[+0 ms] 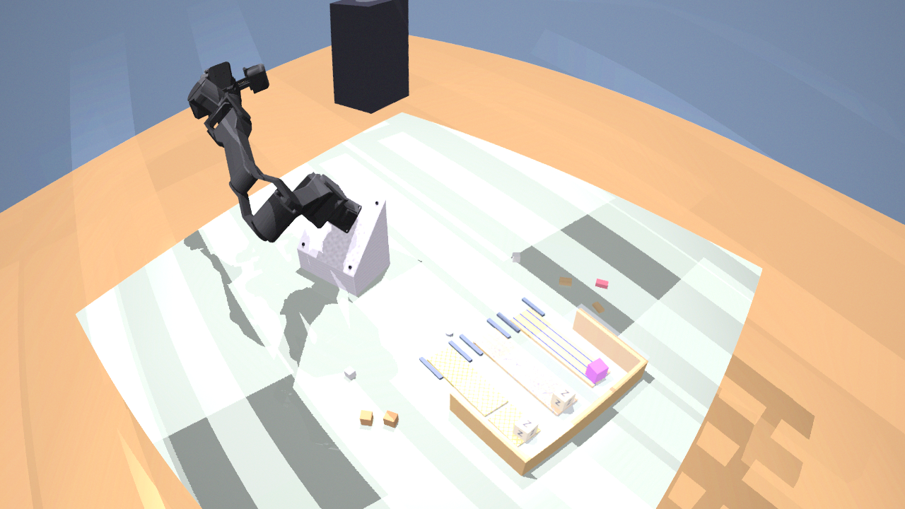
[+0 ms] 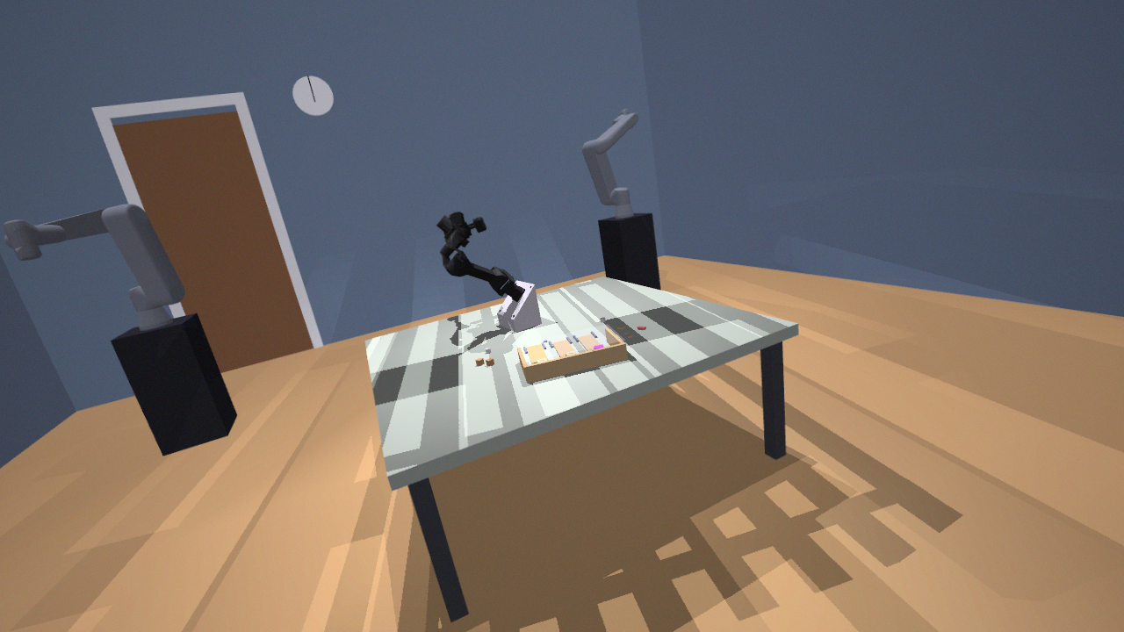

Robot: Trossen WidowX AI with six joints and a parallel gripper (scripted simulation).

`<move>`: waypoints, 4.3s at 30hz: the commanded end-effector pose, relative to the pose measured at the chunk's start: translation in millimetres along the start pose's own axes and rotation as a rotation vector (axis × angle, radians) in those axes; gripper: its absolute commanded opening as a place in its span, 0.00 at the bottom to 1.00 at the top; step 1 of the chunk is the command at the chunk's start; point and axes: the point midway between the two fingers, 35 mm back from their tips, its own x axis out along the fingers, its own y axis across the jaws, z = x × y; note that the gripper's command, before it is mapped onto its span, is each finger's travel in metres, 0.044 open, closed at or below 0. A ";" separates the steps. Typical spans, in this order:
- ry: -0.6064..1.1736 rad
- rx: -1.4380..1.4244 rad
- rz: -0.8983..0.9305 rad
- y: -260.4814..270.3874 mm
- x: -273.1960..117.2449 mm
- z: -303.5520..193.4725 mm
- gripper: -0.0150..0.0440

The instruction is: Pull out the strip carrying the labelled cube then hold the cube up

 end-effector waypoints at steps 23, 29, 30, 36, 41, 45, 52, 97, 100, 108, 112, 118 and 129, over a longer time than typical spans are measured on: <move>-0.186 -0.010 -1.214 -337.3 -126.0 31.3 0.93; -0.143 0.037 -1.554 -391.7 -212.4 6.8 0.93; -0.132 0.049 -1.610 -398.0 -227.7 1.3 0.93; -0.036 0.139 -1.934 -418.5 -320.4 -39.9 0.93; 0.079 0.250 -2.185 -412.5 -393.4 -82.8 0.93; 0.194 0.365 -2.368 -393.4 -445.2 -120.9 0.93; 0.430 0.624 -2.625 -336.7 -511.8 -188.2 0.93; 0.475 1.991 -2.304 -354.4 -596.9 -293.2 0.25; 0.475 1.991 -2.304 -354.4 -596.9 -293.2 0.25; 0.474 1.991 -2.304 -354.1 -599.0 -303.3 0.25; 0.474 1.991 -2.304 -353.7 -600.8 -309.7 0.25; 0.474 1.991 -2.304 -353.1 -602.6 -319.5 0.25; 0.475 1.991 -2.305 -351.1 -605.8 -337.3 0.25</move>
